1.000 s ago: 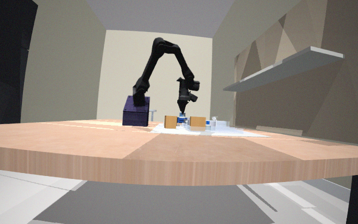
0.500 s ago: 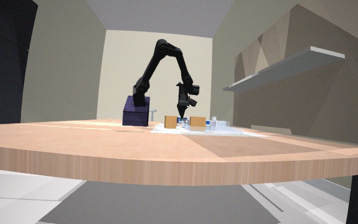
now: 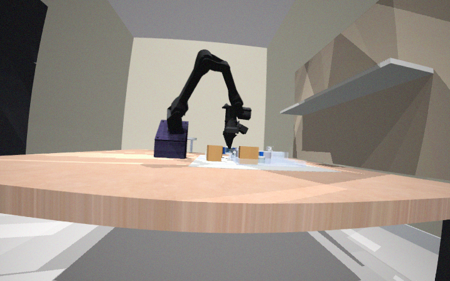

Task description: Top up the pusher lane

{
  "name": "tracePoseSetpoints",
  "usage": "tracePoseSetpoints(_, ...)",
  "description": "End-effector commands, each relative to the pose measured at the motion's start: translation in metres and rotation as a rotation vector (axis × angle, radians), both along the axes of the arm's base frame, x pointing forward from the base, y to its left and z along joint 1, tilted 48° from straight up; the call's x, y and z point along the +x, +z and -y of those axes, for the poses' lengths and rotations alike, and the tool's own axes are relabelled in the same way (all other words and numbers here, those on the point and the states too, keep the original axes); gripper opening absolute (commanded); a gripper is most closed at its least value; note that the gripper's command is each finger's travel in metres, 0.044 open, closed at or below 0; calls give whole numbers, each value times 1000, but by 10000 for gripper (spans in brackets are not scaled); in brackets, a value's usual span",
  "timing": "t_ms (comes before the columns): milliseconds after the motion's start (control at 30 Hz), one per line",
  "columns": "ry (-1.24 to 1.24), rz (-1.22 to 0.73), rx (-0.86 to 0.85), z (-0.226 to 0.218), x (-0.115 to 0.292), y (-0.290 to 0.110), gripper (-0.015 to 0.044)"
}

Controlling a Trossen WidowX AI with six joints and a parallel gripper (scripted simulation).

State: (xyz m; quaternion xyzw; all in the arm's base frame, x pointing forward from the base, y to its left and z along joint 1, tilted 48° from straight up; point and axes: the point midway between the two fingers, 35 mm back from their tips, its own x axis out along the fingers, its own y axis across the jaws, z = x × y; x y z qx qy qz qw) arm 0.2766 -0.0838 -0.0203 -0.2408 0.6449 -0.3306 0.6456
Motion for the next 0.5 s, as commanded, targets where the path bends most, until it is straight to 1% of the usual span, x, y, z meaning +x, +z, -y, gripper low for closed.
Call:
tracePoseSetpoints(0, 4, -1, -2, 0, 3, 1, 0)
tracePoseSetpoints(467, 4, -1, -2, 1, 9, 1, 0)
